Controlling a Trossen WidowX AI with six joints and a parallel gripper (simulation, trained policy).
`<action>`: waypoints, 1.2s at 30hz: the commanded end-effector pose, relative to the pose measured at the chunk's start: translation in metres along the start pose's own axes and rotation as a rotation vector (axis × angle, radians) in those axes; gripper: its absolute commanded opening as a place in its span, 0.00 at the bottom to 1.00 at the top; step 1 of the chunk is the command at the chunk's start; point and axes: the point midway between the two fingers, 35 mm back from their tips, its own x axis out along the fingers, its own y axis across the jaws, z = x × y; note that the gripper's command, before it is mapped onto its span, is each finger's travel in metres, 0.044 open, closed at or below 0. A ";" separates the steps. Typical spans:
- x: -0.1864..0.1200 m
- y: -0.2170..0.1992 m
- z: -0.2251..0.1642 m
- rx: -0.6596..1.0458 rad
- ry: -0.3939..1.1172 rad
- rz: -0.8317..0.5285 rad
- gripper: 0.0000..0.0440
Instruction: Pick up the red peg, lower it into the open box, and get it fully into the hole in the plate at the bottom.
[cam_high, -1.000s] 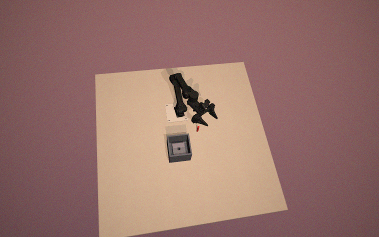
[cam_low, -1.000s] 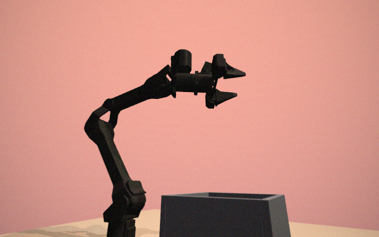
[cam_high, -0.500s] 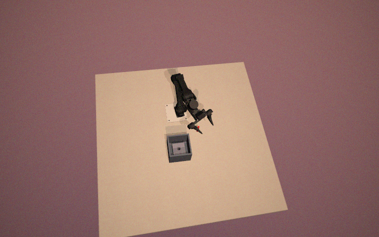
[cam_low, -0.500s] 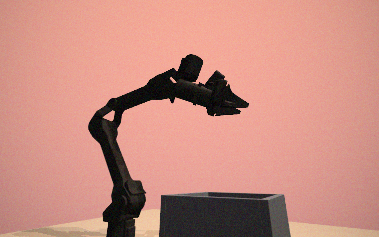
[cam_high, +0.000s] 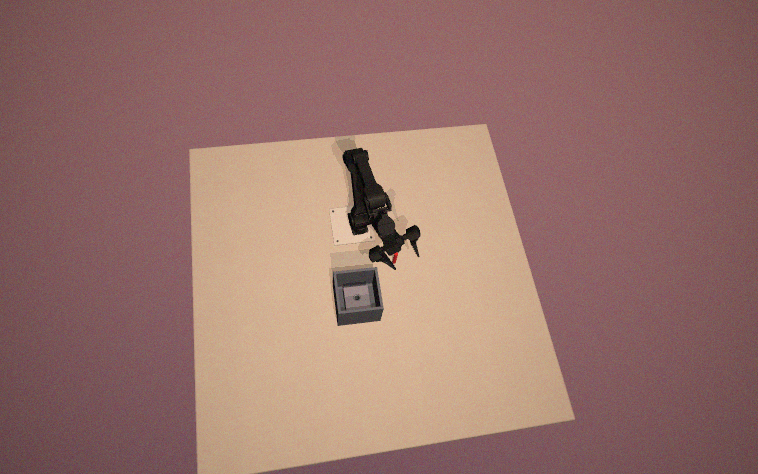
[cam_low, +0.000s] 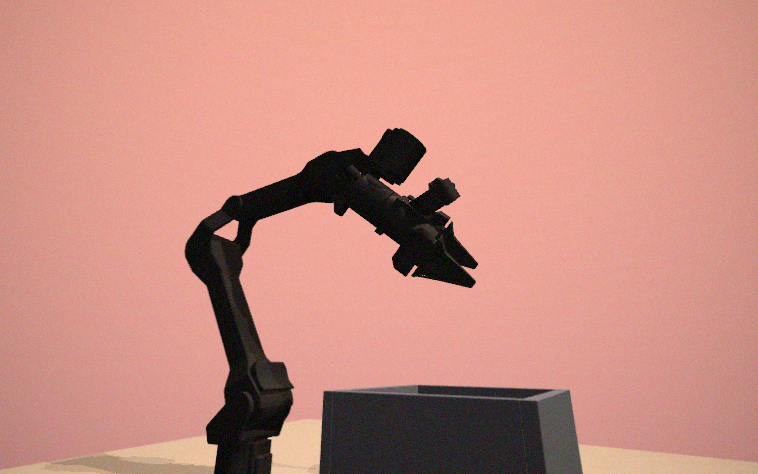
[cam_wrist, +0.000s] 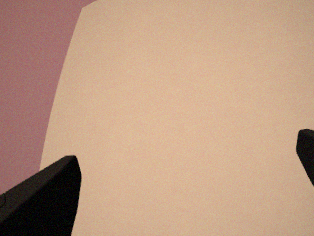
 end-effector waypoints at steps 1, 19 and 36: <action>0.005 -0.006 -0.013 0.087 0.066 -0.015 1.00; 0.014 -0.019 -0.090 0.563 0.437 -0.184 0.99; 0.024 -0.026 -0.148 0.885 0.628 -0.522 1.00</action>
